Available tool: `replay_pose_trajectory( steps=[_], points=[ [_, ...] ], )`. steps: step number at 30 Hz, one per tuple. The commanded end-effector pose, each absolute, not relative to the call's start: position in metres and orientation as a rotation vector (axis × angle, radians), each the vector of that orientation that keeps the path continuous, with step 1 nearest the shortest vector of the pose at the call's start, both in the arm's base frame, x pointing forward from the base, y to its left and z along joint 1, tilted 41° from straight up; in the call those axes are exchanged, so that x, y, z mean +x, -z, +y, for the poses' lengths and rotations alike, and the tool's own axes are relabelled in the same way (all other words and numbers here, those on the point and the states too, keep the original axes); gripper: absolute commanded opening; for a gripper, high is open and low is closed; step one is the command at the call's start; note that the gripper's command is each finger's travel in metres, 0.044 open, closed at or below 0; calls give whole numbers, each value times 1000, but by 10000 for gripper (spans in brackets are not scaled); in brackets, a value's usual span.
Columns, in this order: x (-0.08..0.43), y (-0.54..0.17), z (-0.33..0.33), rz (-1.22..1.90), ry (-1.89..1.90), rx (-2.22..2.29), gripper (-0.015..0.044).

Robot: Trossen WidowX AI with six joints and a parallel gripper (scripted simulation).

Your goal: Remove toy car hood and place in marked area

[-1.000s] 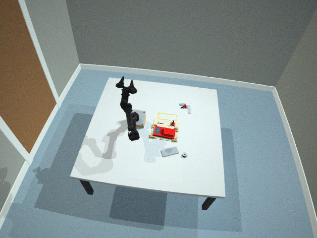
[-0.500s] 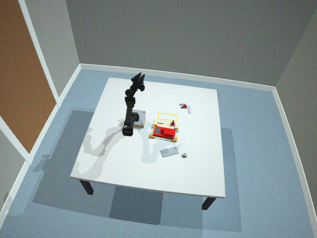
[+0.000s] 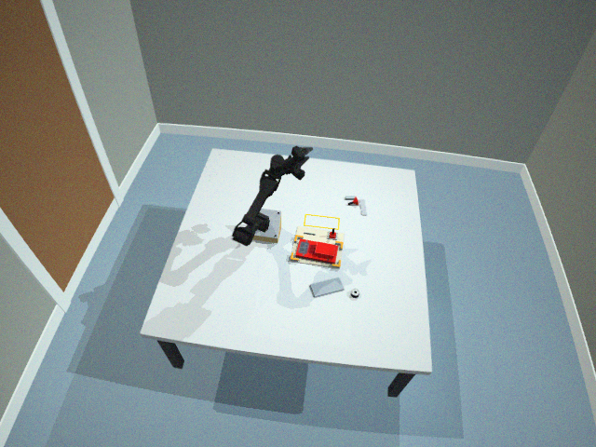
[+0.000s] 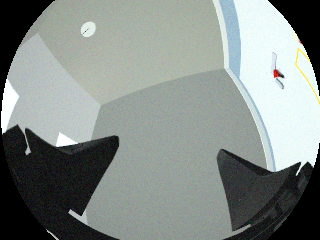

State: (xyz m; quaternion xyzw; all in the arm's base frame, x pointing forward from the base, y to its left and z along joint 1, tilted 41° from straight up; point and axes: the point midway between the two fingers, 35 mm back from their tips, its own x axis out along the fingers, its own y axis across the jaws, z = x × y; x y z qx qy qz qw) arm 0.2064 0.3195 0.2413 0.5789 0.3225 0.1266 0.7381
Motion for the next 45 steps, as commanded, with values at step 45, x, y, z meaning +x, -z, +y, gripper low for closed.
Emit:
replay_pose_trajectory(
  steps=[45],
  points=[
    [335,-97,-44,1473,658,-462,440]
  ],
)
